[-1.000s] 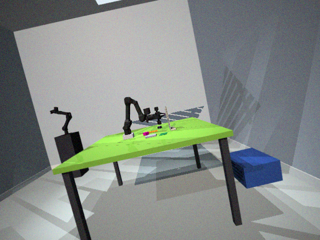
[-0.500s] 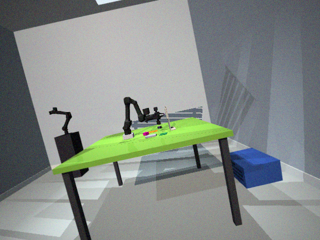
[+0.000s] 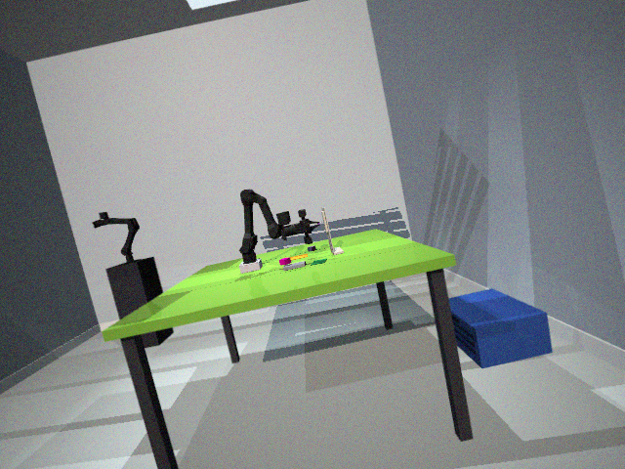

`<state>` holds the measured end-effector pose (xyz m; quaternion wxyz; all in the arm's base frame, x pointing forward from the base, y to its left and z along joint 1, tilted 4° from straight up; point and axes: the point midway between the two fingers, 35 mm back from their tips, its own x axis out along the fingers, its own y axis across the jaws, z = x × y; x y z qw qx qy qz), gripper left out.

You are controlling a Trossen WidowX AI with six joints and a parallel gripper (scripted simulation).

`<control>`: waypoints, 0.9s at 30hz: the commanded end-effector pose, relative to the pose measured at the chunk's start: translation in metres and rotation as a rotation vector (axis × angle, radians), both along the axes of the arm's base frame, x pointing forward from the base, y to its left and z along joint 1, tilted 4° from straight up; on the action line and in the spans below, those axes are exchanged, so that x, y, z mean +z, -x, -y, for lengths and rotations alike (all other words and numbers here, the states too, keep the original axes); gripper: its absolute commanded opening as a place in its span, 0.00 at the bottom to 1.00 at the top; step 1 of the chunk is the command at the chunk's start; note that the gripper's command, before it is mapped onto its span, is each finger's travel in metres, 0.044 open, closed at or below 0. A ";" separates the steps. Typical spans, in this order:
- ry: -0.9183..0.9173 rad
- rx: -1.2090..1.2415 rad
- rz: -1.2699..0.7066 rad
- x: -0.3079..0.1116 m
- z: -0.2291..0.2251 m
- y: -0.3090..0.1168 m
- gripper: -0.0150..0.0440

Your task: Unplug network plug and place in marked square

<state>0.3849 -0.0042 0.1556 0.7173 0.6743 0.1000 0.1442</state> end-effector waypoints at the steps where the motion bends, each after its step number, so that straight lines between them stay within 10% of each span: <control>1: -0.001 0.003 -0.002 -0.001 0.000 0.004 0.25; 27: -0.001 0.003 -0.003 -0.002 0.003 0.021 0.25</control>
